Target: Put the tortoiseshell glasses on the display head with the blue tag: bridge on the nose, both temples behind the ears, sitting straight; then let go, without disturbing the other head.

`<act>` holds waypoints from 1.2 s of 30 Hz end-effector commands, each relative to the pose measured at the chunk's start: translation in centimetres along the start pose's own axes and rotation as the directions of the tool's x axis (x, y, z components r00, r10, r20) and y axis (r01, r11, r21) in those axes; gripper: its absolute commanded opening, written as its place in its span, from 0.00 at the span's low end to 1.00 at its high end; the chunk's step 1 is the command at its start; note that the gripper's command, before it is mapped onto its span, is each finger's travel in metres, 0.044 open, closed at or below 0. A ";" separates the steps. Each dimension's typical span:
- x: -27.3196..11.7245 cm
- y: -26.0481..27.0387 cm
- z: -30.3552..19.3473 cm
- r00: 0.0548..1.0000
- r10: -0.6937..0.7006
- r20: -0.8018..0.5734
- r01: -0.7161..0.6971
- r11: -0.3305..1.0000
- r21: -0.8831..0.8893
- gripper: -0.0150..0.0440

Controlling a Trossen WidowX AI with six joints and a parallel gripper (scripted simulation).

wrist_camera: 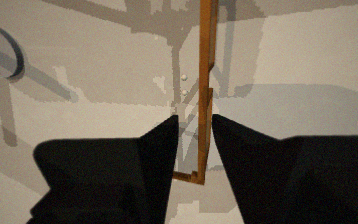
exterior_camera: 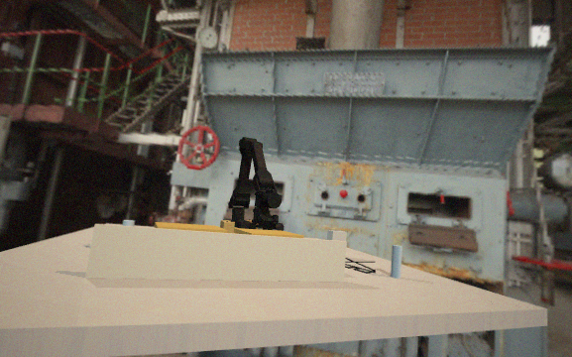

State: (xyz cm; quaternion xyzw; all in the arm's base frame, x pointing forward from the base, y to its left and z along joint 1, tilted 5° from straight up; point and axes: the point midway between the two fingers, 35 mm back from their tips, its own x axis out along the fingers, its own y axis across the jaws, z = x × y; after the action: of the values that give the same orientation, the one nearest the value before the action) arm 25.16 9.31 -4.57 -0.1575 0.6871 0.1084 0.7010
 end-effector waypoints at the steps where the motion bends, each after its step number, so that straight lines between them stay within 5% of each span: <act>1: 0.0 0.0 0.0 1.000 0.000 0.001 0.000 1.000 0.000 0.44; 23: -0.4 0.0 0.1 1.000 0.000 0.001 0.000 1.000 0.000 0.25; 36: -8.2 0.1 0.2 1.000 -0.001 -0.005 0.001 1.000 -0.006 0.25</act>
State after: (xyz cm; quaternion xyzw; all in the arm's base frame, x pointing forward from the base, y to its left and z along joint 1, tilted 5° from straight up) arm 25.09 9.80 1.33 -0.1627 0.6917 0.1104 0.6949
